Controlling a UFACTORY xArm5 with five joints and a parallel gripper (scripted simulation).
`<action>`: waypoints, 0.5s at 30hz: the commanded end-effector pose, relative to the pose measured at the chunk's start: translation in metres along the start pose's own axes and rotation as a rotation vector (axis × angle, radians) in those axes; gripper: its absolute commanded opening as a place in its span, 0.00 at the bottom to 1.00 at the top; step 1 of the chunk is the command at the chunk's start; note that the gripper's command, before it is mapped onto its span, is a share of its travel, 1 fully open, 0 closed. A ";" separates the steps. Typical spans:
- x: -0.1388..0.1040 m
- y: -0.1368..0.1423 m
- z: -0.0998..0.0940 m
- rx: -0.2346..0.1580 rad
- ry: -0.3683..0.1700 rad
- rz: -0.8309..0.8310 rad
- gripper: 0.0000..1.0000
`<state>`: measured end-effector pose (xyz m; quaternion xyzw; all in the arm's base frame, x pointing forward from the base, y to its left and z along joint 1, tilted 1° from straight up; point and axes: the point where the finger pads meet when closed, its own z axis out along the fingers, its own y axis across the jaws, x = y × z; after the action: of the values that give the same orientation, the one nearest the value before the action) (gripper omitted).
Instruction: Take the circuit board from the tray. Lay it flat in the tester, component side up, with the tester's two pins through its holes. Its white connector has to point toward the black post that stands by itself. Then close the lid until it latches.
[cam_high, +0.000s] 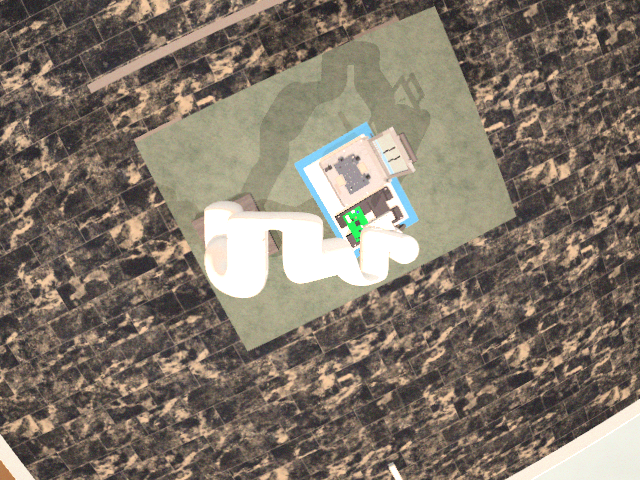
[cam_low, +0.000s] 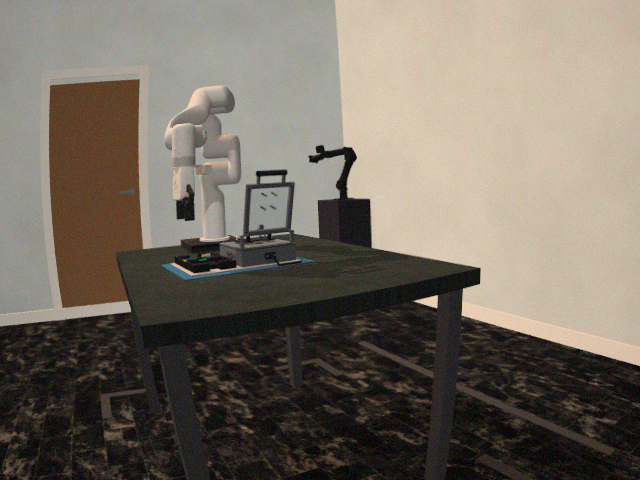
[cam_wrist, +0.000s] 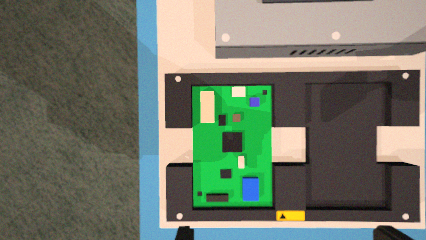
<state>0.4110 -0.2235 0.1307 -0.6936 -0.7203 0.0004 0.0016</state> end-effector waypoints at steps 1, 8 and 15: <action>-0.012 0.010 0.033 -0.007 -0.004 0.000 1.00; -0.023 0.017 0.076 -0.007 -0.004 0.000 1.00; -0.025 0.018 0.086 -0.007 -0.004 0.000 1.00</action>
<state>0.4274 -0.2460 0.0460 -0.6936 -0.7204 0.0000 0.0001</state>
